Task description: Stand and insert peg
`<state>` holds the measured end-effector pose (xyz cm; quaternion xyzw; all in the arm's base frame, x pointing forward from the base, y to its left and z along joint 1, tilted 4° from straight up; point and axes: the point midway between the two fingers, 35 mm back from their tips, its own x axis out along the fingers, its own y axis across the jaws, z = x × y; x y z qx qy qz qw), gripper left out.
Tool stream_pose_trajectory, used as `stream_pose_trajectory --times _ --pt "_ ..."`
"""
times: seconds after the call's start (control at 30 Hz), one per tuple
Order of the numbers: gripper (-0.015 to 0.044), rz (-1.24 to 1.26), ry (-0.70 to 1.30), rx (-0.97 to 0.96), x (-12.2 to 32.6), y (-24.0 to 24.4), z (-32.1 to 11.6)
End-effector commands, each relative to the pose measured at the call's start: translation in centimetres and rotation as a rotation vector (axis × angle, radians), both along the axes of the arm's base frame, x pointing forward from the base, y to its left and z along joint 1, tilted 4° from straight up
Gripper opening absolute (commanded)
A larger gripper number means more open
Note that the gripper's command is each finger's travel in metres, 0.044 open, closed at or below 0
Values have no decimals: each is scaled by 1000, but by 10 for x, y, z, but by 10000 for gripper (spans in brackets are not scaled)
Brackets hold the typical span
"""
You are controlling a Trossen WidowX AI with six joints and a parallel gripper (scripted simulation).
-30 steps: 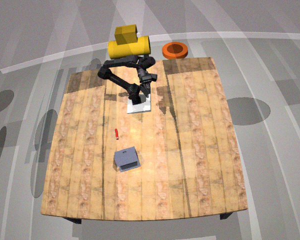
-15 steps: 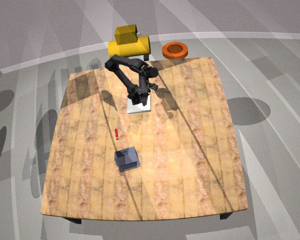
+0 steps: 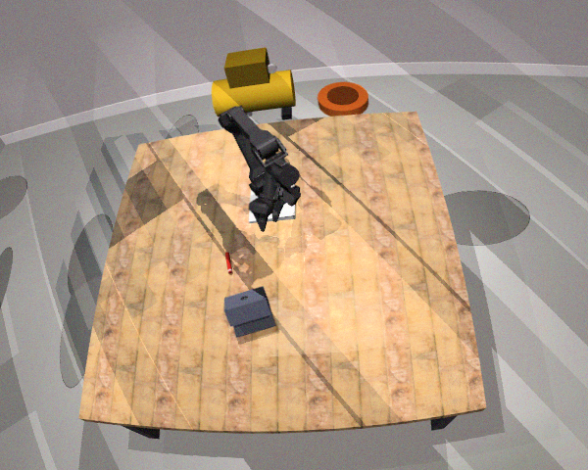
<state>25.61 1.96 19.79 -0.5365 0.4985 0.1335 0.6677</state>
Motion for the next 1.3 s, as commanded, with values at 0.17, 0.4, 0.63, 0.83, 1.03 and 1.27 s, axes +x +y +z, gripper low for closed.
stream_pose_trajectory --times 0.17,0.4,0.63,0.83,1.03,1.27 --pt "440 -217 81 86 14 -37 -18" --pt "440 -407 136 184 22 -72 -34" --pt "440 -602 179 293 25 -109 -51" --pt "440 -773 204 394 22 -143 -66" --pt "440 -946 218 502 15 -177 -82" --pt "440 -989 220 530 13 -186 -87"
